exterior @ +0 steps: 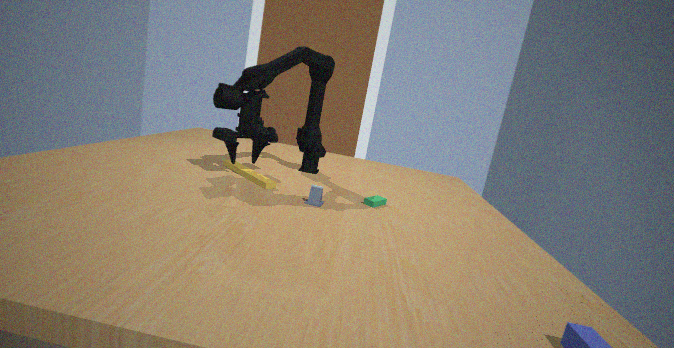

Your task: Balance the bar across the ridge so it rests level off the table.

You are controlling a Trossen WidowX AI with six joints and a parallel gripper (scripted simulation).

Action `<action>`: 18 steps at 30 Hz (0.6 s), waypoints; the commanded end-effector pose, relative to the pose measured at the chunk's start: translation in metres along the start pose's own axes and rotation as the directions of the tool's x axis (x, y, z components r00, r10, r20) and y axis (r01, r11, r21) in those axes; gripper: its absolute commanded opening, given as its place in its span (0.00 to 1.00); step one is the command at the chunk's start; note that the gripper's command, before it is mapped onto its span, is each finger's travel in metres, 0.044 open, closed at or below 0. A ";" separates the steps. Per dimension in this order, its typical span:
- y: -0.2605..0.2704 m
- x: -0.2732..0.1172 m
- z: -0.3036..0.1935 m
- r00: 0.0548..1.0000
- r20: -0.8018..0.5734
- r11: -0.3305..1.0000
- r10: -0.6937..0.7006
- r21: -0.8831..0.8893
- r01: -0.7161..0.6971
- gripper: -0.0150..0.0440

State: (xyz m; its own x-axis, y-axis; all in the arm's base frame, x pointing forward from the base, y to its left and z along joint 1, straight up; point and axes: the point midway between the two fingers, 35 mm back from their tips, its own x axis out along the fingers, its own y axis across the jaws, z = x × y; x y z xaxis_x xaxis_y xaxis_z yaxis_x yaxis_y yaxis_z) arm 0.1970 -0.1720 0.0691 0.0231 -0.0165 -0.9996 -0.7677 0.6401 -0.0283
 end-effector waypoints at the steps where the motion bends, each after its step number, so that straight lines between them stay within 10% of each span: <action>1: 0.001 0.006 0.000 1.000 -0.003 1.000 0.004 -0.003 -0.004 0.79; 18: 0.001 0.023 -0.001 1.000 -0.003 1.000 0.004 -0.003 -0.004 0.79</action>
State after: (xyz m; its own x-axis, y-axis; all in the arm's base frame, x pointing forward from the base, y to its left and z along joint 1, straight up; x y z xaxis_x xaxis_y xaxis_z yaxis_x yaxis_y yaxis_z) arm 0.1963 -0.1714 0.0465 0.0191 -0.0130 -0.9997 -0.7679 0.6401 -0.0230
